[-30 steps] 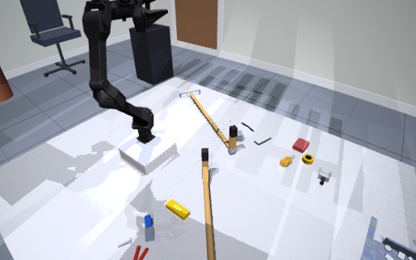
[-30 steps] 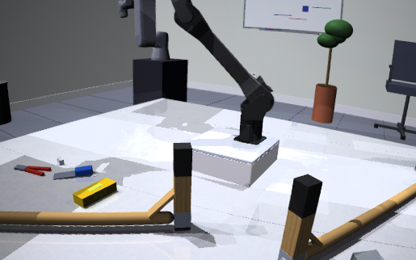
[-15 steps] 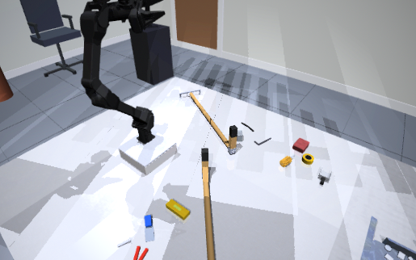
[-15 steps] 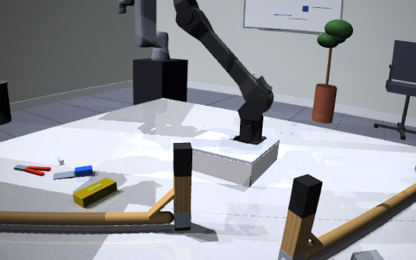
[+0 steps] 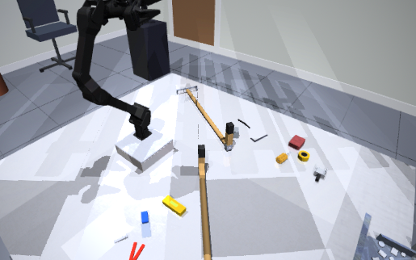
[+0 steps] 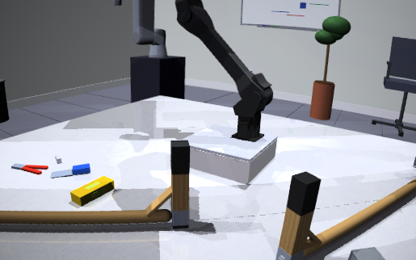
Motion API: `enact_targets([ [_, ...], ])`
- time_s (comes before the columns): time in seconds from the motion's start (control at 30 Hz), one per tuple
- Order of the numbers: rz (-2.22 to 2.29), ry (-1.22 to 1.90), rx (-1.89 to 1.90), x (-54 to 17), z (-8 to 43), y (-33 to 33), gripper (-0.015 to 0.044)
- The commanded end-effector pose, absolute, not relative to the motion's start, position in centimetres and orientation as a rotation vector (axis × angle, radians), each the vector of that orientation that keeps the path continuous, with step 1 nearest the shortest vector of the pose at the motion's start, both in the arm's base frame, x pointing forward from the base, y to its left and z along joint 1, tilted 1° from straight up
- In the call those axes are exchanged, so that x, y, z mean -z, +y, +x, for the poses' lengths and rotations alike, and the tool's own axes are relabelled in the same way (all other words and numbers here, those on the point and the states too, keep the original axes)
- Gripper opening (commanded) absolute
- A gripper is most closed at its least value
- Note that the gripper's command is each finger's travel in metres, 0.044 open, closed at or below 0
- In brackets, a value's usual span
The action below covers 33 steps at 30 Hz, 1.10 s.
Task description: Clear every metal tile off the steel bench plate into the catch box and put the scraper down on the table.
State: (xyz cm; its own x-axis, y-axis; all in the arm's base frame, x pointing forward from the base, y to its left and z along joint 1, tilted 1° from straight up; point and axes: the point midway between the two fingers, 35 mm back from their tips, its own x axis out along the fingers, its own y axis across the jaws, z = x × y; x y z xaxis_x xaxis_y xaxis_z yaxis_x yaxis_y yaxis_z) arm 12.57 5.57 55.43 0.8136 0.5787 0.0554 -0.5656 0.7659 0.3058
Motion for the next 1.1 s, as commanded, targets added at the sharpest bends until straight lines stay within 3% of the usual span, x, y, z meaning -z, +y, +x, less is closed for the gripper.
enact_targets([
  [0.0,0.293,0.035,-0.590,-55.1,12.6,5.6,0.0440],
  [1.07,0.176,0.021,-0.366,-52.6,14.0,5.4,0.0440],
])
